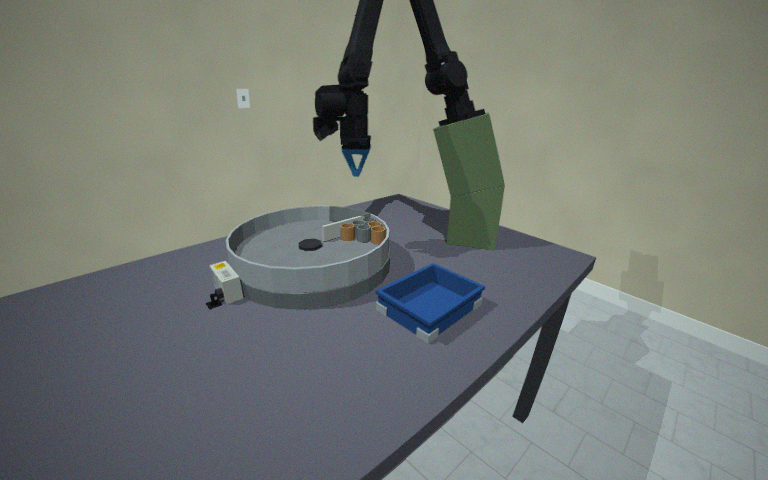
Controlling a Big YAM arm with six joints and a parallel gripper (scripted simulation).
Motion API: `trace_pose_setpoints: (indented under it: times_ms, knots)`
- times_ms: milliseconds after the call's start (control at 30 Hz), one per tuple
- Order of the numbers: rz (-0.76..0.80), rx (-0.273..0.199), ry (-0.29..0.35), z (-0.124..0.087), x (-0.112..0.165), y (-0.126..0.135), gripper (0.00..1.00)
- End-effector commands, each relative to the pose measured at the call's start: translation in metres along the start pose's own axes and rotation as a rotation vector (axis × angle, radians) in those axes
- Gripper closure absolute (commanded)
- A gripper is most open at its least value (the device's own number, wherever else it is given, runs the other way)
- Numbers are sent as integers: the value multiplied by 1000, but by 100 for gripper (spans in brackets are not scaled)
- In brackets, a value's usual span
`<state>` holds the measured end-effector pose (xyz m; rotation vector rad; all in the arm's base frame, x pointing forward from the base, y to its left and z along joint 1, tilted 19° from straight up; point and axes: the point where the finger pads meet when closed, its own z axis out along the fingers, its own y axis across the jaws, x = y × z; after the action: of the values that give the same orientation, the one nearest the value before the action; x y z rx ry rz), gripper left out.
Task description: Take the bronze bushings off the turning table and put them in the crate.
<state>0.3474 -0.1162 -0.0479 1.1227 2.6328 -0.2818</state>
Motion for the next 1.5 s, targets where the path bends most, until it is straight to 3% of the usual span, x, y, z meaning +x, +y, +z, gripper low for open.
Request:
trace_pose_setpoints:
  times_ms: [0,100,133,200,433,500,700,800,833,900,1467]
  knots:
    - [8,-6,-6,0,-2,2,81]
    - [8,-6,-6,0,-2,2,81]
    - [8,-6,-5,2,-2,3,86]
    - [8,-15,-23,11,-18,7,86]
    - [6,-9,-15,92,-31,15,86]
    - [5,-7,-15,106,-34,17,86]
    - [-14,-28,-40,93,-39,29,86]
    - [4,-21,-36,94,-40,22,86]
    - [-2,-5,-8,105,-29,18,86]
    - [-5,1,4,107,-23,16,86]
    - [-2,-5,-7,102,-28,17,86]
